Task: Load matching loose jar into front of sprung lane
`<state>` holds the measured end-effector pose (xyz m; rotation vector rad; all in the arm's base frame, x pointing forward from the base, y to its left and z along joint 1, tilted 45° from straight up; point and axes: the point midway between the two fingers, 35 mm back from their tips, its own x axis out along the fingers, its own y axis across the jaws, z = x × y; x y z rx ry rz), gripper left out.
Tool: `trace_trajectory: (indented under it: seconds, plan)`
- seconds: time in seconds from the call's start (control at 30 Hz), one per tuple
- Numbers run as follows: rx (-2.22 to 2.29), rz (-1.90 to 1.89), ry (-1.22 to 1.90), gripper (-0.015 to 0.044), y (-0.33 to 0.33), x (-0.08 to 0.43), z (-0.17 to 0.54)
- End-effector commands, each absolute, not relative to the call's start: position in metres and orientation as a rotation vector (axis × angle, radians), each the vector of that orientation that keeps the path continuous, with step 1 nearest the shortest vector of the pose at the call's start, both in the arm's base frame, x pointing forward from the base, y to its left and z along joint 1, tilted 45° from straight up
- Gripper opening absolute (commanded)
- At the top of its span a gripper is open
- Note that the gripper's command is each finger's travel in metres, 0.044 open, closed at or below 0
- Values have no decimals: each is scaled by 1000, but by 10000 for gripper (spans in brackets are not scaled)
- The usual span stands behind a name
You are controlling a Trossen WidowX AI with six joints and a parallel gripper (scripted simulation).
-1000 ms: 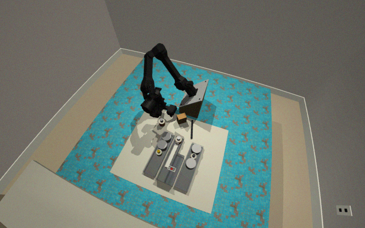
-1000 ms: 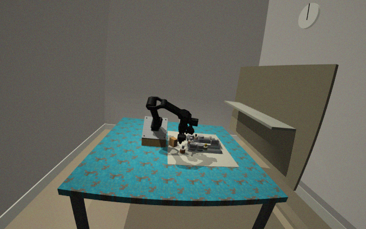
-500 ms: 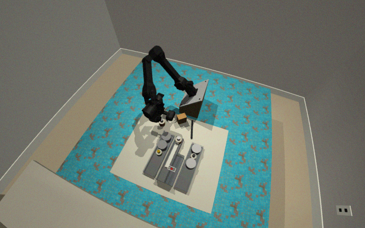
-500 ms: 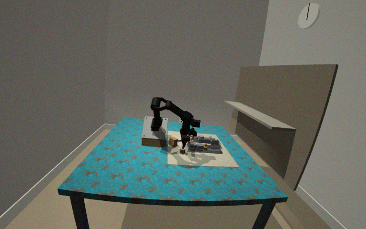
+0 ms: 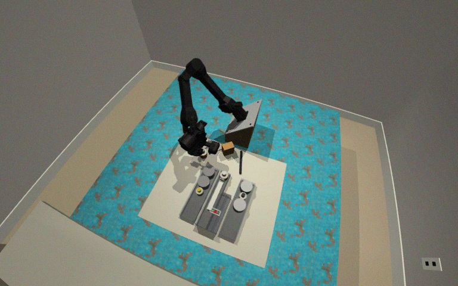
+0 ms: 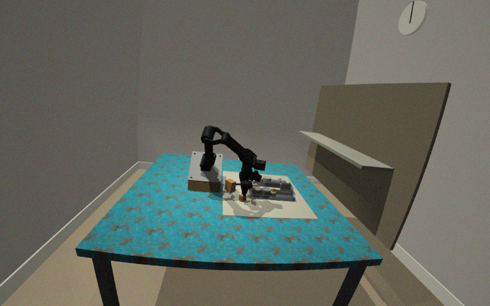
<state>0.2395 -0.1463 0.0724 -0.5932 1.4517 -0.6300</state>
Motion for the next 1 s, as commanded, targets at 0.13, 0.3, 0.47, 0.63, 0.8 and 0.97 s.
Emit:
trace_trajectory:
  seconds: [0.13, 0.3, 0.47, 0.63, 0.8, 0.97]
  plan:
    - [-597, -621, 1464, 440, -154, 239, 60]
    - [-597, -622, 1464, 440, -160, 239, 55]
    - [-598, -622, 1463, 440, -164, 238, 51]
    - [-598, -622, 1463, 309, -164, 238, 51]
    - [-598, -622, 1463, 197, -164, 238, 51]
    - [-598, -622, 1463, 164, -164, 238, 51]
